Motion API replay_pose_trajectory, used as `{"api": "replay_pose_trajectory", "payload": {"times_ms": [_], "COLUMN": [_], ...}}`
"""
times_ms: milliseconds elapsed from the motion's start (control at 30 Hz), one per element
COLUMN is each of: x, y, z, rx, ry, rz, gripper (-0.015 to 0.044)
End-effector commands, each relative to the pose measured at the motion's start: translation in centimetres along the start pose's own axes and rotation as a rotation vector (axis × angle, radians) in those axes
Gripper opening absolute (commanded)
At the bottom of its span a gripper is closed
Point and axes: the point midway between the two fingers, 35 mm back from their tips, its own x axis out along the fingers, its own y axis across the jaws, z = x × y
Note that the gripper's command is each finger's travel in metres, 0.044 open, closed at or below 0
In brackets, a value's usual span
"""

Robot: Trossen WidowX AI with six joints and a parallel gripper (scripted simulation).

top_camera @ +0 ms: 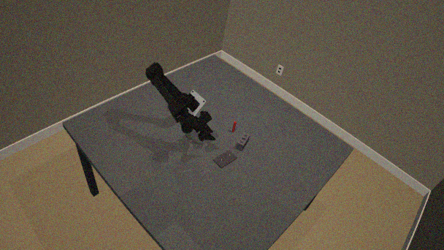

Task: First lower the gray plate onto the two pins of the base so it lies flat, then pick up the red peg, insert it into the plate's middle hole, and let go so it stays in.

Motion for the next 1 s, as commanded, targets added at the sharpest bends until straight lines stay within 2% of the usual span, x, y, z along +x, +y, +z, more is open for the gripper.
{"api": "replay_pose_trajectory", "payload": {"times_ms": [0, 200, 433, 600, 667, 967], "x": [0.0, 0.8, 1.3, 1.5, 1.5, 1.5], "y": [0.0, 0.7, 1.4, 1.5, 1.4, 1.0], "z": [0.0, 0.1, 0.3, 0.5, 0.6, 1.0], "rx": [0.014, 0.466, 1.002, 1.33, 1.372, 1.654], "ry": [0.002, 0.122, 0.389, 0.609, 0.68, 0.855], "rz": [0.005, 0.143, 0.198, 0.116, 0.08, -0.151], "gripper": [0.0426, 0.044, 0.044, 0.044, 0.044, 0.044]}}
